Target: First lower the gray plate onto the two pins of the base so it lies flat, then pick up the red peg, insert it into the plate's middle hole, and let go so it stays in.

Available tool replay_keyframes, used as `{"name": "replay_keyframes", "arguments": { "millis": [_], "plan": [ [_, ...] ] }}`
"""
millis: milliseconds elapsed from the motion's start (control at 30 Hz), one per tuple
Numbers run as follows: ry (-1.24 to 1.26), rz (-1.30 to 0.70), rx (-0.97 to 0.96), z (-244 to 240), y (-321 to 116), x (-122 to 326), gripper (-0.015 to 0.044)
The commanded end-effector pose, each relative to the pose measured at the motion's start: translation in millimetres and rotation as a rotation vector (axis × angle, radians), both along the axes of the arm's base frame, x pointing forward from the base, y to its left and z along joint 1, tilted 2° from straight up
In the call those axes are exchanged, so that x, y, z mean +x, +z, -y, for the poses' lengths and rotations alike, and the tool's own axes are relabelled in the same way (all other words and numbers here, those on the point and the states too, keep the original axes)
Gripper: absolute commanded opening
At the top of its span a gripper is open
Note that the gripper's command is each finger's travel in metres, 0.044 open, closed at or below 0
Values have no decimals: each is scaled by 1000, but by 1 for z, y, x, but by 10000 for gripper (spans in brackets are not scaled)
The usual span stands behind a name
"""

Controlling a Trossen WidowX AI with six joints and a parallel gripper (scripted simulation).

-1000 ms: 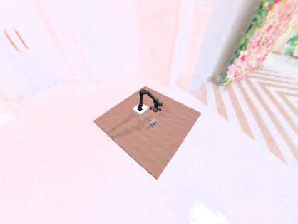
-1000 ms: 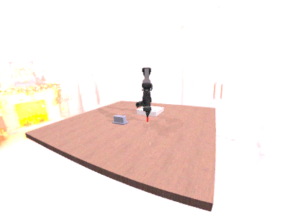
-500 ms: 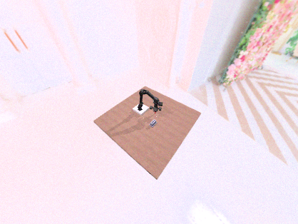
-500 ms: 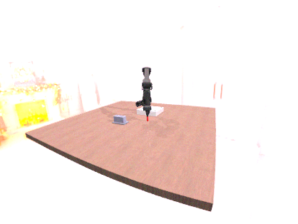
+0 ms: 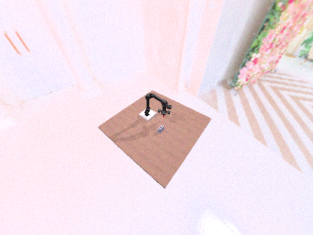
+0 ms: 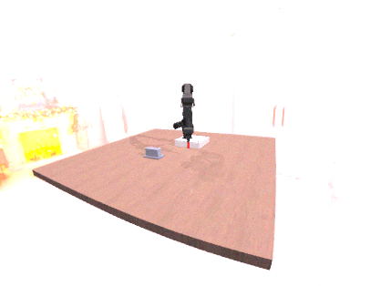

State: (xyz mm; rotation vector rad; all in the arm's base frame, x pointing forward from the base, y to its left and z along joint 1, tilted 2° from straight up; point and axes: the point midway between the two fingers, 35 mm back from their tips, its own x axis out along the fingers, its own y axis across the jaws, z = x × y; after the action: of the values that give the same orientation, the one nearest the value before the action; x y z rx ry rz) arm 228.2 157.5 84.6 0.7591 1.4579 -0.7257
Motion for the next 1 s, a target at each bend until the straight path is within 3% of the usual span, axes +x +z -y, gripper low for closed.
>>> {"name": "replay_keyframes", "arguments": {
  "millis": [0,167,200,967],
  "plan": [
    [3,4,8,-1,17,1,0],
    [3,4,8,-1,33,1,0],
    [-1,0,0,0,19,1,0],
    [-3,6,-3,42,21,48,0]
  ]
}}
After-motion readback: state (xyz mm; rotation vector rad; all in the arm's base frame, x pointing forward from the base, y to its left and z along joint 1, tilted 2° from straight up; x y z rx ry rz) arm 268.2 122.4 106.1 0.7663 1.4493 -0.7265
